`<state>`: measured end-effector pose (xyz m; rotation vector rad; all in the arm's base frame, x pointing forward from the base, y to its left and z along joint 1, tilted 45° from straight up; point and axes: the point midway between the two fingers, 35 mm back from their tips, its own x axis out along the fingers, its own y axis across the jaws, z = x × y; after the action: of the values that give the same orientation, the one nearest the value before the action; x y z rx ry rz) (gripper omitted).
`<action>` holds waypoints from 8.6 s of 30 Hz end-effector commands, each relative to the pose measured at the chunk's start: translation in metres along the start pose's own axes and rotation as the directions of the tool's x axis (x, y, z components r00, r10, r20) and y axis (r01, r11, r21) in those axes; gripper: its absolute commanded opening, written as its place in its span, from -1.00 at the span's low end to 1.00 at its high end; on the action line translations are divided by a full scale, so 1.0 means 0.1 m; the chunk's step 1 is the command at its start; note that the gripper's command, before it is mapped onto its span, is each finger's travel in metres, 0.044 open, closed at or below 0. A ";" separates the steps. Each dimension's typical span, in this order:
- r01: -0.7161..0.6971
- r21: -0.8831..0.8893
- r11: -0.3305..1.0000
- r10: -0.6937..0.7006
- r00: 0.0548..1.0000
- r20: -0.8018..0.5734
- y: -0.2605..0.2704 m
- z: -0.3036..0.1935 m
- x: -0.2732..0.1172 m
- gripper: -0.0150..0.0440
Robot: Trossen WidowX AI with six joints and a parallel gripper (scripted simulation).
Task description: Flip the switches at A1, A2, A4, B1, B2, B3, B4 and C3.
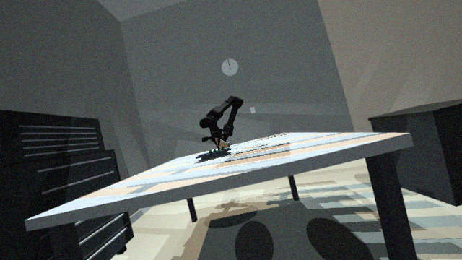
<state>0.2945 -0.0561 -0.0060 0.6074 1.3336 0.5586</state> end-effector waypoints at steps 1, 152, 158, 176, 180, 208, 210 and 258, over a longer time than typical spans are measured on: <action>-0.004 0.006 1.000 0.004 1.000 -0.001 0.00 -0.01 0.02 -0.49; 0.001 0.005 1.000 -0.001 1.000 -0.001 -0.62 -0.02 -0.29 -0.49; 0.000 0.005 1.000 0.000 1.000 -0.001 -0.62 -0.02 -0.19 -0.49; 0.000 0.005 1.000 0.000 1.000 -0.001 -0.62 -0.02 -0.05 -0.49; 0.000 0.005 1.000 0.000 1.000 -0.001 -0.62 -0.02 -0.05 -0.49; 0.000 0.005 1.000 0.000 1.000 -0.001 -0.62 -0.02 -0.03 -0.49; 0.000 0.005 1.000 0.000 1.000 -0.001 -0.62 -0.02 -0.03 -0.49; 0.002 0.005 1.000 -0.002 1.000 0.024 -0.61 -0.06 -0.64 -0.49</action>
<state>0.2828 -0.1463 -0.0065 0.6220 1.3022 0.5284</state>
